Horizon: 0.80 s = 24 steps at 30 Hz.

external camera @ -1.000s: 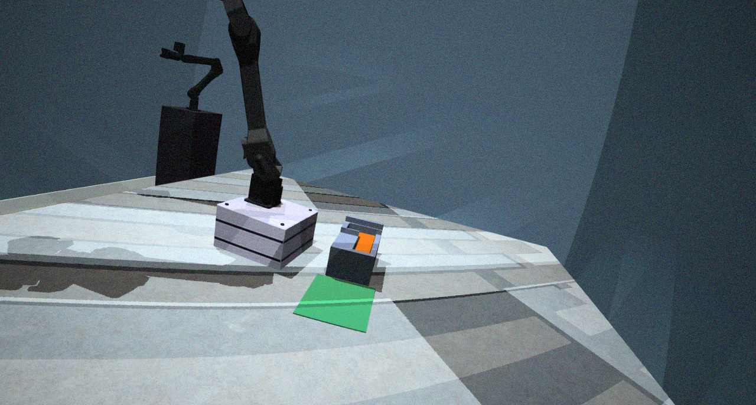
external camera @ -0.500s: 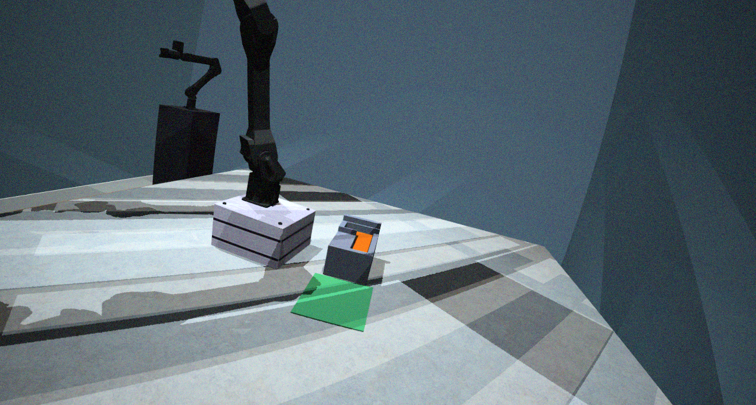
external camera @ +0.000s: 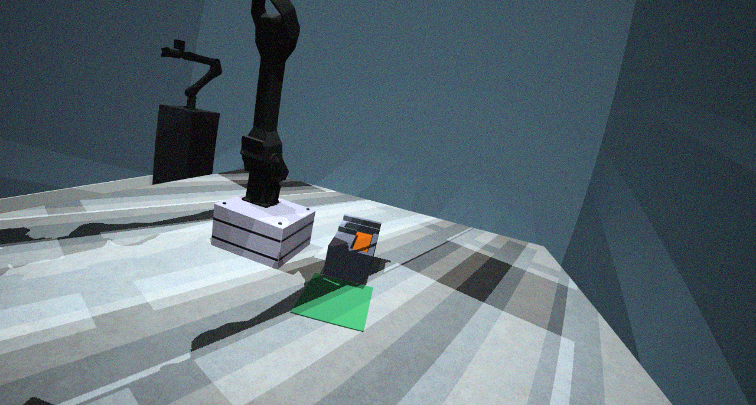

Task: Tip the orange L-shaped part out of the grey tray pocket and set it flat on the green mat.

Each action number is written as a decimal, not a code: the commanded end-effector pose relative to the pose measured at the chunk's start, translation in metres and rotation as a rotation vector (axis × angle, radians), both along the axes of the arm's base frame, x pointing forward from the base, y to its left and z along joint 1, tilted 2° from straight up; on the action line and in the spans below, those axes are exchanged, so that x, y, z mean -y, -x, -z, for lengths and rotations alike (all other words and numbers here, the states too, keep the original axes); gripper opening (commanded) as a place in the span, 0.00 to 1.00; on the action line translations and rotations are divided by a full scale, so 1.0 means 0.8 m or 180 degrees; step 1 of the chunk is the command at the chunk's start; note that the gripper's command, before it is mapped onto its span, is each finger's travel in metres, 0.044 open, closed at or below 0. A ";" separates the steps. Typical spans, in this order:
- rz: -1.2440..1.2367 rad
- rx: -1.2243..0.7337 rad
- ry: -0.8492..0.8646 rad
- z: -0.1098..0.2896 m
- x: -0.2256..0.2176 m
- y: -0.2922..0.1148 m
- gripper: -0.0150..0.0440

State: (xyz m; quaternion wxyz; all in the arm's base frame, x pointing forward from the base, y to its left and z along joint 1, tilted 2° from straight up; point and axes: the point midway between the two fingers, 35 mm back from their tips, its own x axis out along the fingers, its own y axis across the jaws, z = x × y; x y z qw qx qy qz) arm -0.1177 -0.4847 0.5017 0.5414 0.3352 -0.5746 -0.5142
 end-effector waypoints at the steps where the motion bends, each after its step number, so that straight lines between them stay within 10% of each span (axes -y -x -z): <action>1: -0.0332 -0.0211 -0.0392 0.041 0.014 -0.084 0.56; 24: -0.2650 -0.1908 -0.1882 0.243 -0.136 -0.486 0.56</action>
